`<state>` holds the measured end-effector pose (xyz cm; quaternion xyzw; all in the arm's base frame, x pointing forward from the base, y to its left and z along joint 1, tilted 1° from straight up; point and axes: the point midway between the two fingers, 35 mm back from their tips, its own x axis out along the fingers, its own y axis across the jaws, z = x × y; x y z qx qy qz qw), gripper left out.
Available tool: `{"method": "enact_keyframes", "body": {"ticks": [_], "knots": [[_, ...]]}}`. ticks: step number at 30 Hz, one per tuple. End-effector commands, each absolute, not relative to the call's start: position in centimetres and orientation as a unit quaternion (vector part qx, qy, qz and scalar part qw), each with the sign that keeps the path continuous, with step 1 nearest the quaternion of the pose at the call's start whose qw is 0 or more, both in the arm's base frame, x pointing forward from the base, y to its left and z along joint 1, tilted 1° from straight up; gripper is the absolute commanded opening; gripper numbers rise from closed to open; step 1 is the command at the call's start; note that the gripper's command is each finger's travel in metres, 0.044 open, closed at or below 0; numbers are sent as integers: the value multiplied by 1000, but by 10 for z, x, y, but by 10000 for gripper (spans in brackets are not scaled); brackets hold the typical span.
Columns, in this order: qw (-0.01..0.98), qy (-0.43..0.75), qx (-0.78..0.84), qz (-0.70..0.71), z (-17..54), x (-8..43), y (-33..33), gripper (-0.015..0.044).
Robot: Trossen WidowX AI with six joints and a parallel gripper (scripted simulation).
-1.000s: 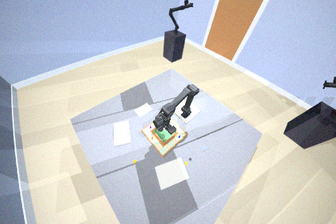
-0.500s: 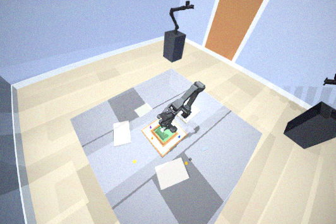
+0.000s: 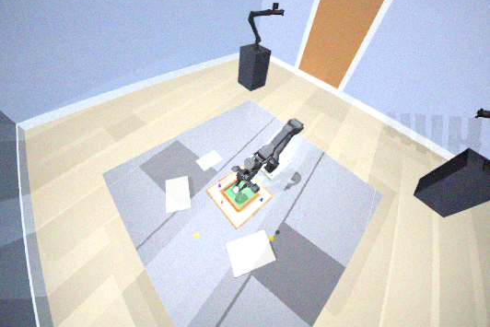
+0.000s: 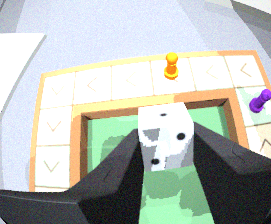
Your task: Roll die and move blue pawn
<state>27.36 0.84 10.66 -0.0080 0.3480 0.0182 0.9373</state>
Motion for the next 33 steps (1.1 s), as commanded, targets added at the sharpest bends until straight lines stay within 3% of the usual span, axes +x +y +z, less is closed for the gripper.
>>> {"method": "enact_keyframes", "body": {"ticks": [1, 5, 31, 33], "knots": [[942, 335, -7, 19, 123, 263, 10, 0], [942, 335, -7, 19, 142, 245, 10, 0], [941, 337, -8, 21, 139, 246, 11, 0], [941, 337, -8, 21, 139, 246, 11, 53]]}}
